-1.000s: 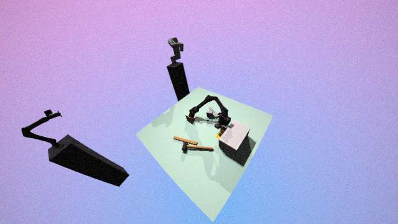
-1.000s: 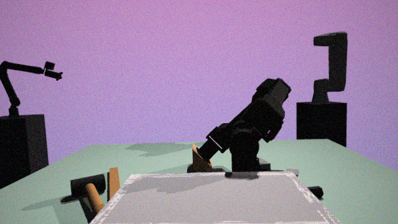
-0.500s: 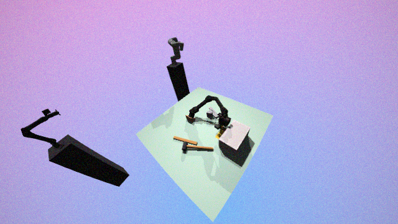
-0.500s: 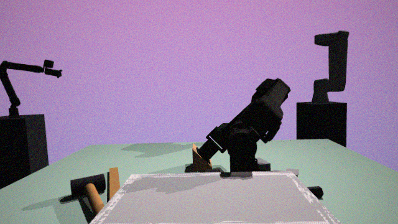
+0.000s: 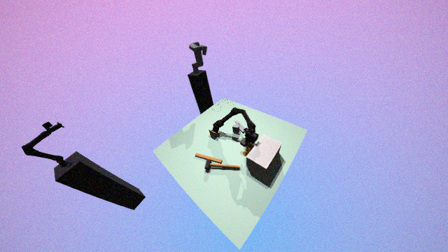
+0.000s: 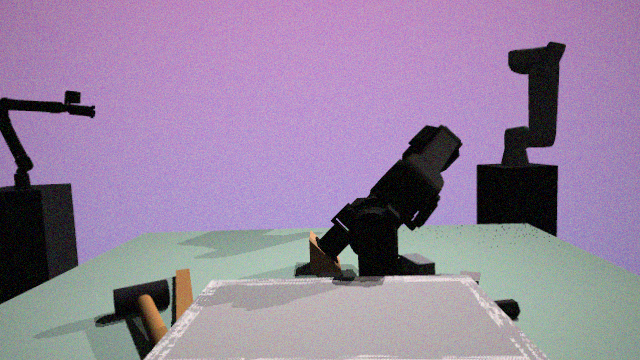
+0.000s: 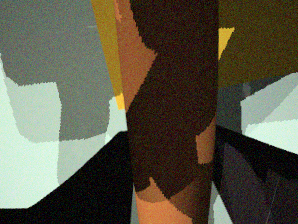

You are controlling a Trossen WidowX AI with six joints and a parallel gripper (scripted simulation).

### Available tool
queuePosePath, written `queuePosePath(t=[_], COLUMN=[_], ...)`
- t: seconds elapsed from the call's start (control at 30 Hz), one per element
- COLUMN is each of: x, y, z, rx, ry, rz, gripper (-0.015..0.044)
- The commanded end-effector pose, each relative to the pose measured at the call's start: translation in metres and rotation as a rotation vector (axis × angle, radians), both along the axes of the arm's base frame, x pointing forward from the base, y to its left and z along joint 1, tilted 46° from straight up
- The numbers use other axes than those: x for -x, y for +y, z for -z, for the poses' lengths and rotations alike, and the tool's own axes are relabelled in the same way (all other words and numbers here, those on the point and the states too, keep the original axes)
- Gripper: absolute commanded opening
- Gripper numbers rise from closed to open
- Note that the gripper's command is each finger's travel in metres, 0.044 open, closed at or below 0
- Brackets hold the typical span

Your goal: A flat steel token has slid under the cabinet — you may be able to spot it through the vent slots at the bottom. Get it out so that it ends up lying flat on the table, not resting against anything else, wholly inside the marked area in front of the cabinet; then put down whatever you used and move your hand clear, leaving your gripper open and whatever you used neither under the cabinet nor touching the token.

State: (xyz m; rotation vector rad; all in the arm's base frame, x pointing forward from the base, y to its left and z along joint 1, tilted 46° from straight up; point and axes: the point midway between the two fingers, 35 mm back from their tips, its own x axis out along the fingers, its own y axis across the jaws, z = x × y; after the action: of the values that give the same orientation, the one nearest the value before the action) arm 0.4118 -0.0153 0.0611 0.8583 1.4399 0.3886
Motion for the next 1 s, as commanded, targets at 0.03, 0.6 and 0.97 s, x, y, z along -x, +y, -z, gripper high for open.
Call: queuePosePath(t=[0.03, 0.6, 0.97], x=[0.002, 0.007, 0.010], y=[-0.006, -0.017, -0.024], z=[0.008, 0.019, 0.027], rx=[0.001, 0.002, 0.002], ry=[0.012, 0.013, 0.013], rz=[0.005, 0.005, 0.005], gripper=[0.0000, 0.0000, 0.0000])
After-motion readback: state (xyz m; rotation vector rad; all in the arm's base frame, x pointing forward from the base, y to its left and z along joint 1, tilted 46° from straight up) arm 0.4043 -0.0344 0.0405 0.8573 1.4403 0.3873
